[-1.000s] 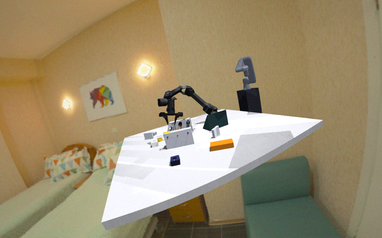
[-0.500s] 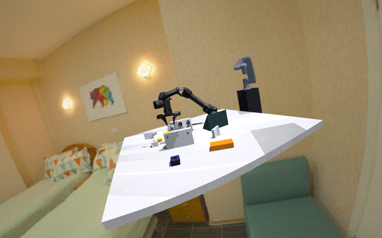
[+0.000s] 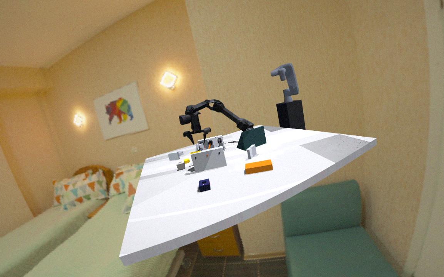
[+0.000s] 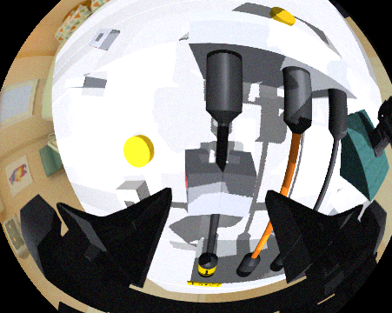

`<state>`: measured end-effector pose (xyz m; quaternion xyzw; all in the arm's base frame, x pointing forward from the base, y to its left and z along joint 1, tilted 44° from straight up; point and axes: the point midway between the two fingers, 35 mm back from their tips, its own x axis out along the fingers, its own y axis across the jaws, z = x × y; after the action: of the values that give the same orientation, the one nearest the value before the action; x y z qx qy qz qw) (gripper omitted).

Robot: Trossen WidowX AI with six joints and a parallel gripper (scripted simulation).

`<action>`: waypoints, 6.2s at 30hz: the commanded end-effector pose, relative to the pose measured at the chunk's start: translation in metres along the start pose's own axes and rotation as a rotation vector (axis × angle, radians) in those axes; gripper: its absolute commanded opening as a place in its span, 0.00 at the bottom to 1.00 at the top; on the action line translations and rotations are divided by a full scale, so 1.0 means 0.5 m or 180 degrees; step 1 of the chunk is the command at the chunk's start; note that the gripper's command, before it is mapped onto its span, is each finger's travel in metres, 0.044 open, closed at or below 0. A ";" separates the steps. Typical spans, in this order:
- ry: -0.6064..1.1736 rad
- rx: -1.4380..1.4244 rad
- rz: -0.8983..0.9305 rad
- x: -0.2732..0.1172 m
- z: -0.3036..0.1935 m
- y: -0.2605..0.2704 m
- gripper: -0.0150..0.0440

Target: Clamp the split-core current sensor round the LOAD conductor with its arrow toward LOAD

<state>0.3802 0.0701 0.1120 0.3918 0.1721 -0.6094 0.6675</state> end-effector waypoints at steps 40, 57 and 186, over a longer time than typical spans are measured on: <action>0.0005 0.0034 -0.0022 0.116 -0.003 0.002 0.98; 0.0005 0.0034 -0.0022 0.116 -0.003 0.002 0.79; -0.0011 0.0012 0.0650 0.087 -0.004 0.003 0.25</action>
<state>0.3888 0.0317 0.0798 0.4002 0.1246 -0.5510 0.7216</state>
